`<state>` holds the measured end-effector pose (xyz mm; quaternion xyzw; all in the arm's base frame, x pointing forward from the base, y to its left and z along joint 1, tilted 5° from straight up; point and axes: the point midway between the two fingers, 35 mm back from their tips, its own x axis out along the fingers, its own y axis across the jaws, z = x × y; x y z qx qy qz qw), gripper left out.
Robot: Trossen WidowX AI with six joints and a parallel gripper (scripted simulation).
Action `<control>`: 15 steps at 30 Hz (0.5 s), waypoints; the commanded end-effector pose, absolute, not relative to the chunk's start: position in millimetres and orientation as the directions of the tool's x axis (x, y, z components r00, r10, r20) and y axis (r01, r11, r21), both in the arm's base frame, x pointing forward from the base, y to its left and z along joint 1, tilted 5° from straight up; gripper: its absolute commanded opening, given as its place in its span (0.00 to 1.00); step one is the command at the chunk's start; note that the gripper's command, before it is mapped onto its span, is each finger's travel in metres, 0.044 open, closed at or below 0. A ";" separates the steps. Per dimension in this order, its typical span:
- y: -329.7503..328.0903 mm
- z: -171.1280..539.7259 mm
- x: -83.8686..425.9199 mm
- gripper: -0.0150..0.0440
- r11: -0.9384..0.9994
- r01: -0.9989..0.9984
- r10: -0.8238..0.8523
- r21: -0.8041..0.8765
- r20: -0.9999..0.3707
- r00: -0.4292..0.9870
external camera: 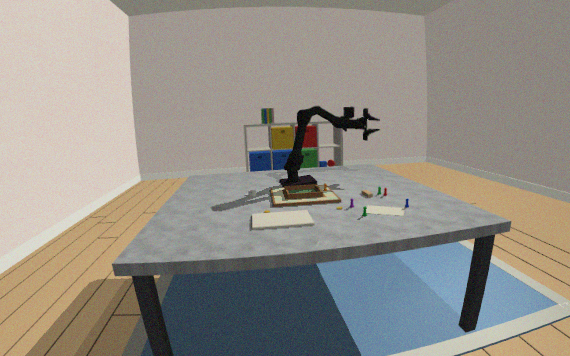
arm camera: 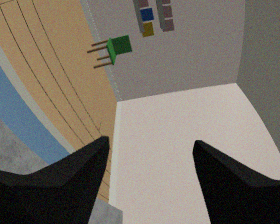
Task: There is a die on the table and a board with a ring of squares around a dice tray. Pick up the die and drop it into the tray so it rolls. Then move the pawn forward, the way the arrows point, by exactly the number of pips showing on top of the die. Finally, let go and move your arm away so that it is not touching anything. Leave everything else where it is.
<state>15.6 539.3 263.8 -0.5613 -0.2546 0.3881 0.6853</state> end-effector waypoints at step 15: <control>418.1 210.9 305.1 0.72 0.139 -0.443 0.409 -0.886 -0.357 0.840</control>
